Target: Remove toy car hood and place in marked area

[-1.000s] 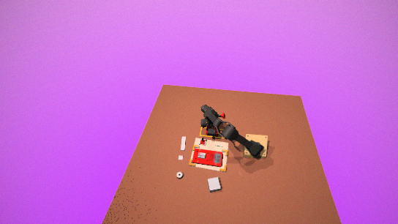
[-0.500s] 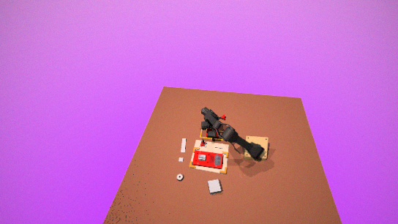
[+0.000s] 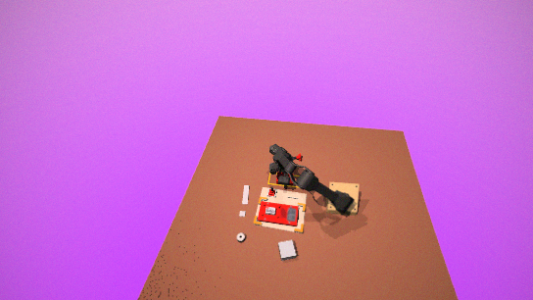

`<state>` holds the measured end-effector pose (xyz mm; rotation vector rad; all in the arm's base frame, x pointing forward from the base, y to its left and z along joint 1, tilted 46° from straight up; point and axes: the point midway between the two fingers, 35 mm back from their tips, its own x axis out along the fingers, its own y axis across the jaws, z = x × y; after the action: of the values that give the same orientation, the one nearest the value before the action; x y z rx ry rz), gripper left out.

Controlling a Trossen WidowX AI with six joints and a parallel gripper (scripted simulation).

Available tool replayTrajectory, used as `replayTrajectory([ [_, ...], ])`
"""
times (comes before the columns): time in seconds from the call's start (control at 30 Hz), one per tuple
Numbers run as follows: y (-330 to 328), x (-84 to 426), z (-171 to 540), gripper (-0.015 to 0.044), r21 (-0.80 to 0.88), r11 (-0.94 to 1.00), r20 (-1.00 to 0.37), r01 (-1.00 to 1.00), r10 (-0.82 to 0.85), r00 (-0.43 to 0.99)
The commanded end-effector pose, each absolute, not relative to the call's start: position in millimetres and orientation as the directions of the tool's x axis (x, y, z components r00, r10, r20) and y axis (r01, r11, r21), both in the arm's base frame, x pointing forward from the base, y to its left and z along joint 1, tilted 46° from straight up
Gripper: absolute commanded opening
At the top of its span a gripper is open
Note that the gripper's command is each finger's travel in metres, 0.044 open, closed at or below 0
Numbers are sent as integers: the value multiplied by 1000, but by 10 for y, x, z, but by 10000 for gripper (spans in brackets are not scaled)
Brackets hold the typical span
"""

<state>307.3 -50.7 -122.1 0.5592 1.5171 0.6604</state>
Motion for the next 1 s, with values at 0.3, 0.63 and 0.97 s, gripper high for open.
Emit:
replayTrajectory([
  [0.3,-666,3103,-1079,440,701,712,-714,-45,698,-54],
  [0.63,-1041,3113,-697,440,703,710,-711,-45,701,-55],
  [0.97,-1041,3113,-697,440,703,710,-711,-45,701,-55],
])
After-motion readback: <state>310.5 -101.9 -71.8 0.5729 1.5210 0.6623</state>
